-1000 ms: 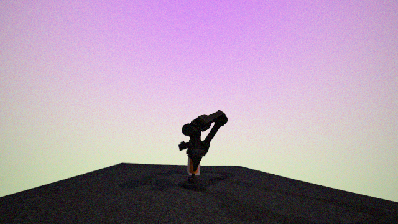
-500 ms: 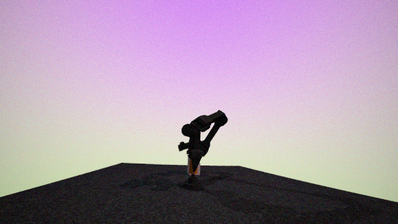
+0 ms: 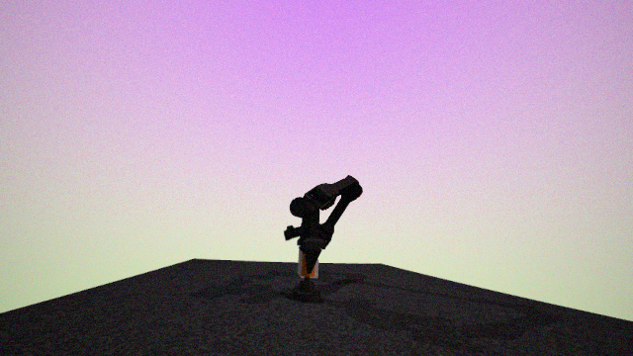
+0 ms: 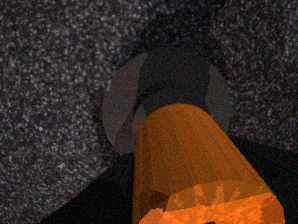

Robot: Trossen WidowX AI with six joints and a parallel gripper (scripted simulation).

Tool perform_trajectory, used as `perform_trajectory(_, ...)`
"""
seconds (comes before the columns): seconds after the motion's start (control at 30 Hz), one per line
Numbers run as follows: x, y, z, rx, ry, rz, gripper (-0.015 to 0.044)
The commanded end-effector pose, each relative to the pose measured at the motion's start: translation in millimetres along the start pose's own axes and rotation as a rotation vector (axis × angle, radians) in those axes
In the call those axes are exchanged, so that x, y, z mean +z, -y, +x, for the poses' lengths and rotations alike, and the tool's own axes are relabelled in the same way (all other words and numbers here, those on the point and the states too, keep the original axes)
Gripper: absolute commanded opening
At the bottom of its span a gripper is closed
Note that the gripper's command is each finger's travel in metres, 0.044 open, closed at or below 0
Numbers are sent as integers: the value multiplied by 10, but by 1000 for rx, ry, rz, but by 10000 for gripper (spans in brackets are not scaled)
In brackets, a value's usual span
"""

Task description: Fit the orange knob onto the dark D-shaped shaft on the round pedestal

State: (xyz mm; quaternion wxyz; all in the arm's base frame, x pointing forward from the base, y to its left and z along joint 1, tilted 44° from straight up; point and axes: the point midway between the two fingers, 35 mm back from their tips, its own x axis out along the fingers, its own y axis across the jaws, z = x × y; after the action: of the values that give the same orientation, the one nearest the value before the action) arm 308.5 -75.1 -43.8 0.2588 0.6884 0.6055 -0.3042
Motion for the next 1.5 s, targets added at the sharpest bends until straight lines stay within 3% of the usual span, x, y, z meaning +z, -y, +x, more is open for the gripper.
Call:
perform_trajectory(0.0, 18, 4, 12, 2, 1, 4, 0)
perform_trajectory(1.47, 18, 9, 12, 2, 1, -15, 0)
